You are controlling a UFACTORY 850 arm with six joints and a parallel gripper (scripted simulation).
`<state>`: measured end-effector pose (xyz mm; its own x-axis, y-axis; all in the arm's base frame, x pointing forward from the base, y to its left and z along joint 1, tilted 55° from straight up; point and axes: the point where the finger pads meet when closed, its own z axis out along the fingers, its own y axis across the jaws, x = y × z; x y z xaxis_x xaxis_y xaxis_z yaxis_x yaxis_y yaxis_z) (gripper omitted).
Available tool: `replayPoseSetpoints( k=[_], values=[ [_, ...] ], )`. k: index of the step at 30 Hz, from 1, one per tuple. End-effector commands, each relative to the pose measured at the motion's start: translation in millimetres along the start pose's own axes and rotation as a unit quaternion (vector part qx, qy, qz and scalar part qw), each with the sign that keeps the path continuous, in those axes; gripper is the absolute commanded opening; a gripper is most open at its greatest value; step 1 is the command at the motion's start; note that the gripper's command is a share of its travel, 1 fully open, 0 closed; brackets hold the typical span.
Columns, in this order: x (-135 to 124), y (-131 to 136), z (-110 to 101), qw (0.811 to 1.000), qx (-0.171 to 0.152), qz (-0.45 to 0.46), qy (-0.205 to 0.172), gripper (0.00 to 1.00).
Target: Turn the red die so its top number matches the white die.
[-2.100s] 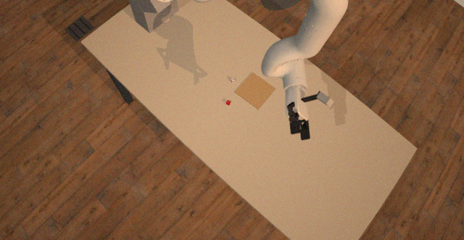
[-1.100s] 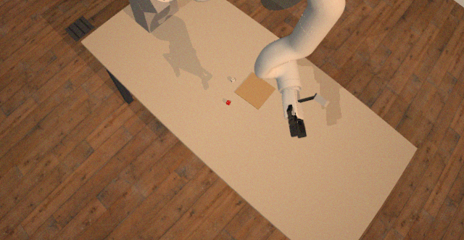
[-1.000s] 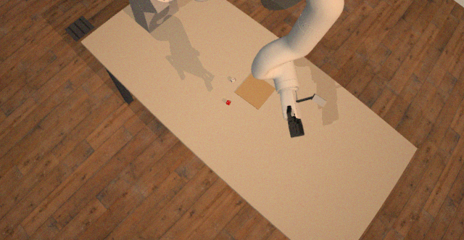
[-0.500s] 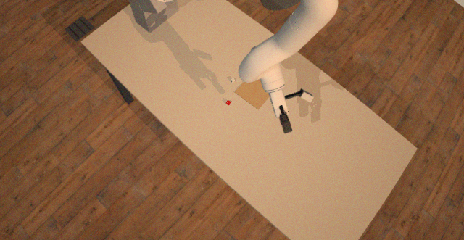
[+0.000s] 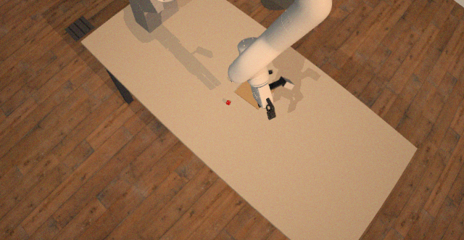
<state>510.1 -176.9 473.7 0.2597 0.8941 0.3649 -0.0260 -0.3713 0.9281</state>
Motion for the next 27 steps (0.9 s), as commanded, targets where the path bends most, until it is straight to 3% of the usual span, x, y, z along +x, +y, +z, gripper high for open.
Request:
replayPoseSetpoints(
  k=[1, 3, 5, 7, 12, 14, 19, 27],
  values=[
    [-11.4, -40.6, -10.1, 0.996, 0.072, -0.047, 0.005, 1.00],
    [-17.6, -57.8, -16.6, 0.993, 0.101, -0.068, 0.005, 1.00],
    [-17.6, -57.8, -16.6, 0.993, 0.101, -0.068, 0.005, 1.00],
    [-29.1, -86.2, -29.5, 0.984, 0.148, -0.102, 0.006, 1.00],
    [-43.7, -117.4, -47.1, 0.969, 0.201, -0.141, 0.006, 1.00],
    [-54.7, -138.2, -61.1, 0.957, 0.238, -0.169, 0.007, 1.00],
    [-64.5, -155.0, -73.9, 0.944, 0.268, -0.192, 0.007, 1.00],
    [-65.0, -155.8, -74.5, 0.943, 0.269, -0.194, 0.007, 1.00]
  ],
)
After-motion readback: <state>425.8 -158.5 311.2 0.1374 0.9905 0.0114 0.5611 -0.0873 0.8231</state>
